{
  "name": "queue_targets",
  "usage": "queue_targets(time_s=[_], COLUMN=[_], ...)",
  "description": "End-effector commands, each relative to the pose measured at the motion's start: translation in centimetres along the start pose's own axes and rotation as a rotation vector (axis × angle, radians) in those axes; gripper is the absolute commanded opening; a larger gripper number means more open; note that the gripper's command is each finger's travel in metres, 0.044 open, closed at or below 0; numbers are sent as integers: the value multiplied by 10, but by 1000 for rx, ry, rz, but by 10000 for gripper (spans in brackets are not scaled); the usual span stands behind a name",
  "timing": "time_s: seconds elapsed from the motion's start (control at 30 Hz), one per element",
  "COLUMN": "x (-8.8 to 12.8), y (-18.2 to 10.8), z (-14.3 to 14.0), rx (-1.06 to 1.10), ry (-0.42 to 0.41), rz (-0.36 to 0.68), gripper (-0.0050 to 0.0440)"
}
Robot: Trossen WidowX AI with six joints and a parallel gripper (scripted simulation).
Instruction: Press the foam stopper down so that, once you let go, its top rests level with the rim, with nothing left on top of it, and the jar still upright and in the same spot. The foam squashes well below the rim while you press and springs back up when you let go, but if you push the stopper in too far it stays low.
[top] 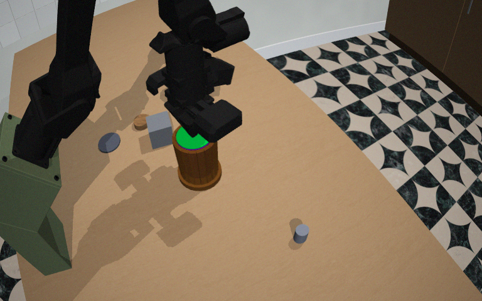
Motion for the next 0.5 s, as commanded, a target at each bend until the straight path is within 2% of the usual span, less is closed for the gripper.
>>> queue_targets(time_s=[0.0, 0.47], x=[1, 0], y=[1, 0], z=[0, 0], rx=[-1, -1], ry=[3, 3], rz=[-10, -11], gripper=[0, 0])
Point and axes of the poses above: the point midway between the two fingers, 35 mm back from their tips, its own x axis back along the fingers, its own z axis across the jaws, y = z × x, the point moved 3 cm from there along x, back along the fingers, and after that the axes turned 1 degree about -x, right-handed, at the moved point
